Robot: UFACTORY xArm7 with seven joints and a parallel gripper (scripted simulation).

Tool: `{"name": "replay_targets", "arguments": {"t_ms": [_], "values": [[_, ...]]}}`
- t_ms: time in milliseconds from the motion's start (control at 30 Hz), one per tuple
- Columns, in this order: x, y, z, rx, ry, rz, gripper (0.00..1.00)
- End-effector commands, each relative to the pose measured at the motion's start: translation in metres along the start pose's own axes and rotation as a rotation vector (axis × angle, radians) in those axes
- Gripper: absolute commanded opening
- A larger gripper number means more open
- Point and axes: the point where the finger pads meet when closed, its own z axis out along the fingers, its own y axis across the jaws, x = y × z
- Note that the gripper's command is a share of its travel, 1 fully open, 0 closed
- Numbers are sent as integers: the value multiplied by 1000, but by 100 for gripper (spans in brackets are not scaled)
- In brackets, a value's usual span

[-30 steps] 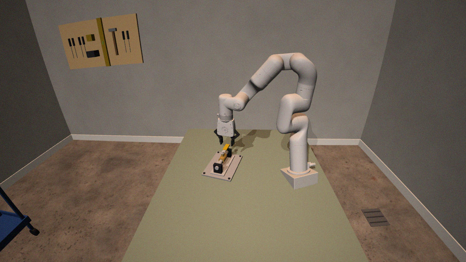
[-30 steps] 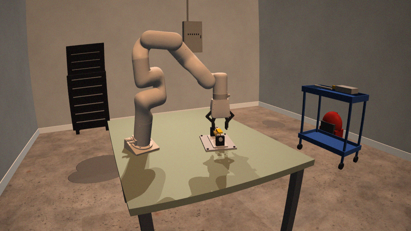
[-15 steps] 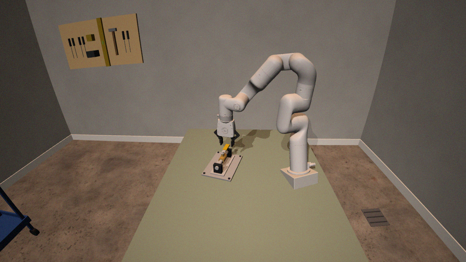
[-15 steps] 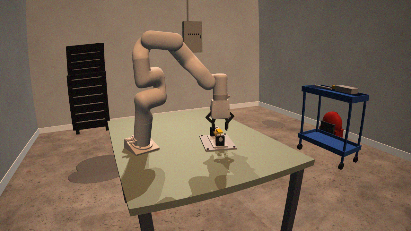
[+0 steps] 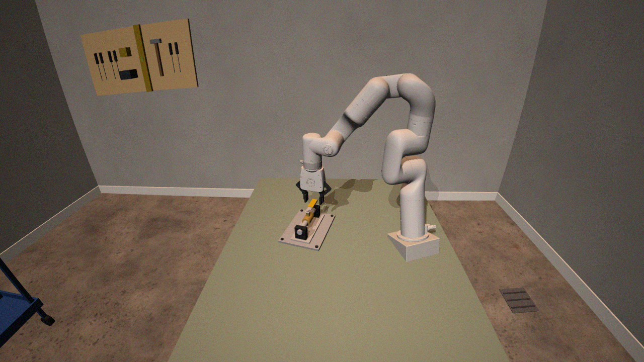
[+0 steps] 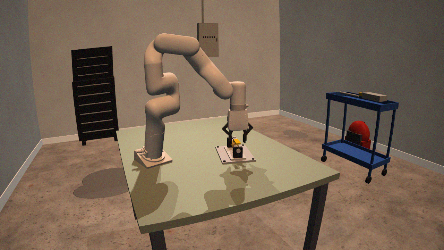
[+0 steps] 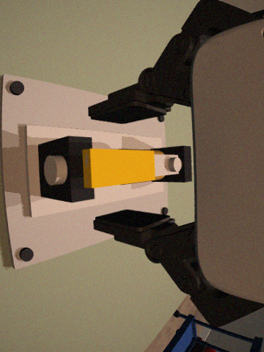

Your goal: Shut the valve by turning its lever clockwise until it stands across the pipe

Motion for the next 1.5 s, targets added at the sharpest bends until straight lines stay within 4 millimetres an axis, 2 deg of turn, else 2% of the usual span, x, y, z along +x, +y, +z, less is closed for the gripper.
{"name": "replay_targets", "arguments": {"t_ms": [0, 1300, 1333, 1467], "values": [[0, -1, 2, 3, 0, 0, 68], [0, -1, 9, 3, 0, 0, 68], [0, -1, 9, 3, 0, 0, 0], [0, -1, 9, 3, 0, 0, 0]]}}
